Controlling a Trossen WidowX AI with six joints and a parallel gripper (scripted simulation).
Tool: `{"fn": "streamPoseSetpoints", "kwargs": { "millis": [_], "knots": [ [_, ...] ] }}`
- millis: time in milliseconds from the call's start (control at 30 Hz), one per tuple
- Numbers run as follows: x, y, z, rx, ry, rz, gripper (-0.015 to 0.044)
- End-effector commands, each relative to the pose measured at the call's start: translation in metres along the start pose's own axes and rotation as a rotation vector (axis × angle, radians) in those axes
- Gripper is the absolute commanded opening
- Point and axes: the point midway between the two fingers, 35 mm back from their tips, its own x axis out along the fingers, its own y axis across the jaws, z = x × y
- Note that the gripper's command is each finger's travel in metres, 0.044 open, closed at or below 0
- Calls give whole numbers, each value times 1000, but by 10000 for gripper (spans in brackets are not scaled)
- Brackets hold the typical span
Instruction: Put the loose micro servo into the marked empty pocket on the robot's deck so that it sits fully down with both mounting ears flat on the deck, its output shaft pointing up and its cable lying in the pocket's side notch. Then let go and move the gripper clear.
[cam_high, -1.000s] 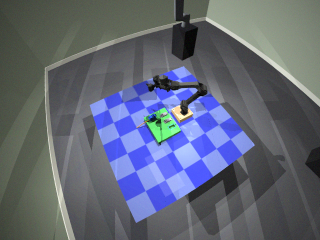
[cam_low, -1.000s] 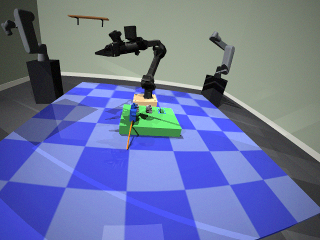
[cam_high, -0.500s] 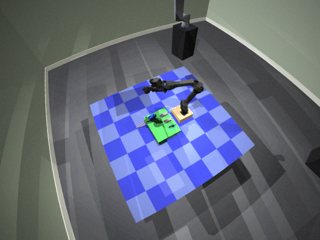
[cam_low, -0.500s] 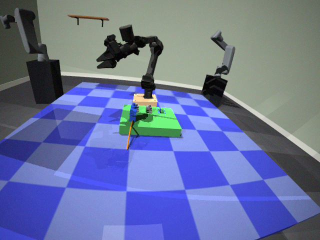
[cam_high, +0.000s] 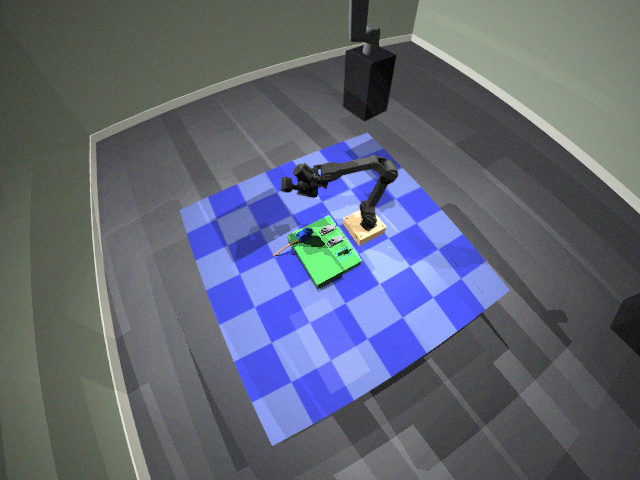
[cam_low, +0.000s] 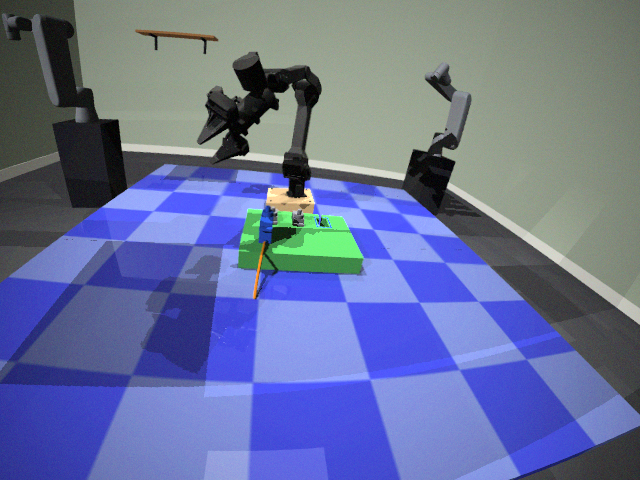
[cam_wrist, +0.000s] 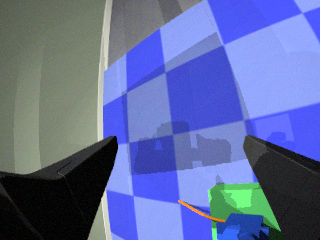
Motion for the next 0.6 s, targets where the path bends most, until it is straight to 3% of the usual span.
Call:
{"fn": "streamPoseSetpoints", "kwargs": {
  "millis": [0,567],
  "knots": [
    [3,1,-13,96,50,-35,440],
    [14,-11,-74,537,184,-319,440]
  ]
}}
